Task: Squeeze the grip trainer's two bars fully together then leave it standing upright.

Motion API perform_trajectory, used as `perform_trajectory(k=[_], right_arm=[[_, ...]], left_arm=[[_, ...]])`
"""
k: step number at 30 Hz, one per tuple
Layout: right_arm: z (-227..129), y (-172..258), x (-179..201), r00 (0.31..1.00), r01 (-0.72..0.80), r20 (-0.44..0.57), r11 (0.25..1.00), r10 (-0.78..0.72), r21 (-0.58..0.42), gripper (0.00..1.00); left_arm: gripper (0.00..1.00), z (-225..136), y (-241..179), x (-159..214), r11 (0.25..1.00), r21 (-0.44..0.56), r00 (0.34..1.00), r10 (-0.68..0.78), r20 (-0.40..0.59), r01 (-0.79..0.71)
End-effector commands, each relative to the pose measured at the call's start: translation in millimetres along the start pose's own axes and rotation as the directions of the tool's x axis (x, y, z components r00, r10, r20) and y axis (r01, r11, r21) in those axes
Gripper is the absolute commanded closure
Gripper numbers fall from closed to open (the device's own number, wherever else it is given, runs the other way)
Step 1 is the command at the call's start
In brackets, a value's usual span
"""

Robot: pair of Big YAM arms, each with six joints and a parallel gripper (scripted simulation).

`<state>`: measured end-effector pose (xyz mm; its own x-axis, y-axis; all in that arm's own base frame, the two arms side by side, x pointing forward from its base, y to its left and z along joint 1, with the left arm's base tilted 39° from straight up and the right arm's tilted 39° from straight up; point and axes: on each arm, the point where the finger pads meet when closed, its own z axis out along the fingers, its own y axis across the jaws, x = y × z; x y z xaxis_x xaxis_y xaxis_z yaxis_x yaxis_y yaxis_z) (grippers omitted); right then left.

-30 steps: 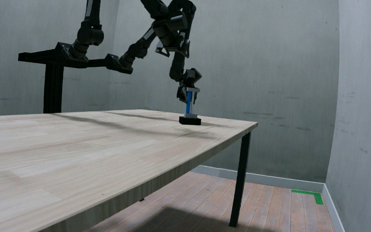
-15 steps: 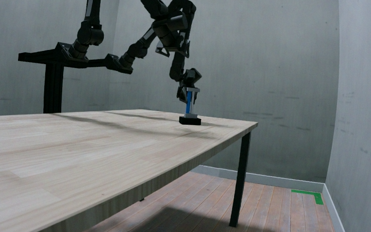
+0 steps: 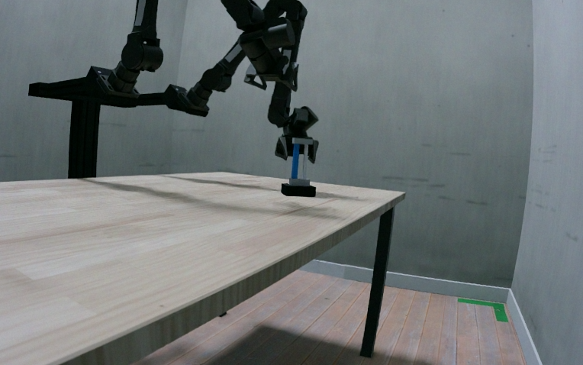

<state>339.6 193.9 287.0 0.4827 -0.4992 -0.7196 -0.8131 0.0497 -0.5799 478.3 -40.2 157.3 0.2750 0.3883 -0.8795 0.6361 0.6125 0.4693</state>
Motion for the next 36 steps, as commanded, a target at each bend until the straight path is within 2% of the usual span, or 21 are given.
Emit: perform_trajectory(k=[1, 5, 10, 12, 17, 21, 36], right_arm=[[-2.3, -20.9, -11.3, 1.0, 0.028, 0.009, 0.999, -0.028, 0.027, 0.0], [-2.2, -11.0, -15.1, 0.998, 0.043, 0.04, 0.999, -0.042, -0.01, 0.0], [-3.8, 1.4, -28.8, 0.99, 0.059, 0.129, 0.997, -0.051, -0.057, 0.0], [-3.8, 1.4, -28.8, 0.99, 0.059, 0.129, 0.997, -0.051, -0.057, 0.0], [-5.7, 9.2, -37.3, 0.981, 0.067, 0.185, 0.994, -0.051, -0.083, 0.0], [-5.9, 10.0, -38.2, 0.98, 0.068, 0.191, 0.994, -0.051, -0.085, 0.0], [-5.8, 9.6, -37.9, 0.981, 0.07, 0.189, 0.994, -0.053, -0.084, 0.0]], left_arm=[[0.08, -26.0, 1.8, -4.4, 1.0, -0.022, 1.0, 0.005, -0.01, -0.005], [0.08, -51.3, -4.3, -3.4, 1.0, -0.026, 1.0, 0.01, -0.011, -0.01], [0.08, -91.2, 0.6, -3.4, 1.0, -0.025, 1.0, 0.015, -0.004, -0.015], [0.08, -91.2, 0.6, -3.4, 1.0, -0.025, 1.0, 0.015, -0.004, -0.015], [0.08, -126.8, 1.6, -6.3, 0.999, -0.035, 1.0, -0.015, -0.008, 0.015], [0.08, -125.9, -3.5, -21.4, 0.992, -0.07, 0.994, -0.109, -0.023, 0.107], [0.08, -112.6, -8.4, -59.7, 0.956, -0.217, 0.971, -0.22, -0.089, 0.197]])
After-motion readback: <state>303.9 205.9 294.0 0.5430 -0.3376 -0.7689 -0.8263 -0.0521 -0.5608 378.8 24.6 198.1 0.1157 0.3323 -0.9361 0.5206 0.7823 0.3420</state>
